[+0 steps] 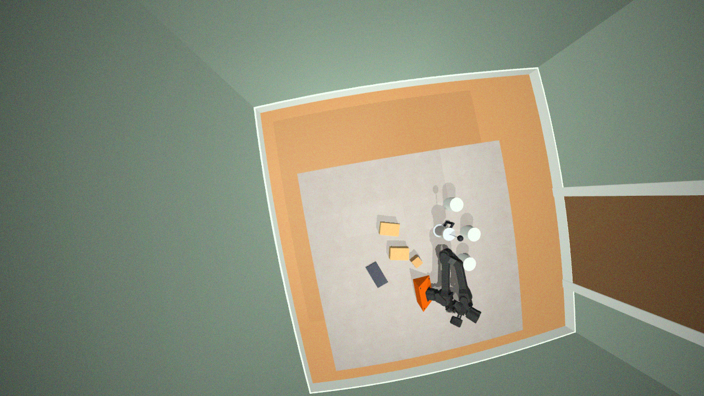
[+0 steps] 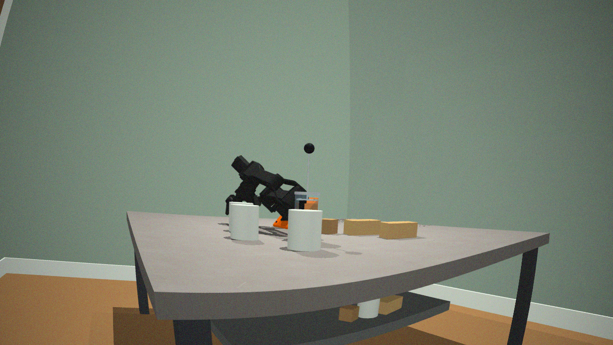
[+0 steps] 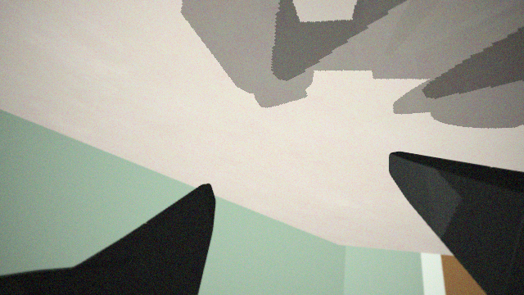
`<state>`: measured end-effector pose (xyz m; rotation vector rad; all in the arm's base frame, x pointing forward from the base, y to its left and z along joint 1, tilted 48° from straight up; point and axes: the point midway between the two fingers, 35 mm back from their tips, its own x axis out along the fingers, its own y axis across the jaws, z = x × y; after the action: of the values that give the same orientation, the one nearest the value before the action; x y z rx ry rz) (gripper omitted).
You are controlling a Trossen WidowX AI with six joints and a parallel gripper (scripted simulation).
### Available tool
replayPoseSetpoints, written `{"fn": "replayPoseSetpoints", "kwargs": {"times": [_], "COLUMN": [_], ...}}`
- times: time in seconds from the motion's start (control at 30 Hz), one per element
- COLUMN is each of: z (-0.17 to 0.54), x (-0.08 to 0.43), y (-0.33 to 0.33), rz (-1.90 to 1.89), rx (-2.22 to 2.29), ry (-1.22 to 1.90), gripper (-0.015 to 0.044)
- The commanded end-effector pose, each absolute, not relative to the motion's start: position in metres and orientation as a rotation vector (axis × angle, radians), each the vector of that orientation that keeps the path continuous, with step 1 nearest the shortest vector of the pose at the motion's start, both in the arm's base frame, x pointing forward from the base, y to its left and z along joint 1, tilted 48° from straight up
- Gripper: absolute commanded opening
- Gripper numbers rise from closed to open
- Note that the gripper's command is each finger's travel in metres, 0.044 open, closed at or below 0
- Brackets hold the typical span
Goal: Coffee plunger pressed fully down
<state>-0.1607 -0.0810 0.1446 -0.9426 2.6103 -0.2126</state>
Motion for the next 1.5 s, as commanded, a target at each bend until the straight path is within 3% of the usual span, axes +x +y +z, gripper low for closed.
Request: {"fn": "replayPoseSetpoints", "kwargs": {"times": [0.0,0.43,0.7,0.83,1.17,1.47], "z": [0.145,0.155,0.145,0.143,0.146,0.169], "x": [-0.161,-0.188,-0.202,-0.195,-0.097,0.038], "y": [-0.08,-0.029,0.015,0.07,0.194,0.231], "rz": [-0.207,-0.02,0.29,0.382,0.413,0.224], "rx": [-0.936,-0.589,-0.395,-0.093,0.393,0.392], "ry": [2.613,2.698,2.595,2.448,1.798,1.201], "gripper": [0.0426,0.044,0.044,0.044,0.044,0.044]}}
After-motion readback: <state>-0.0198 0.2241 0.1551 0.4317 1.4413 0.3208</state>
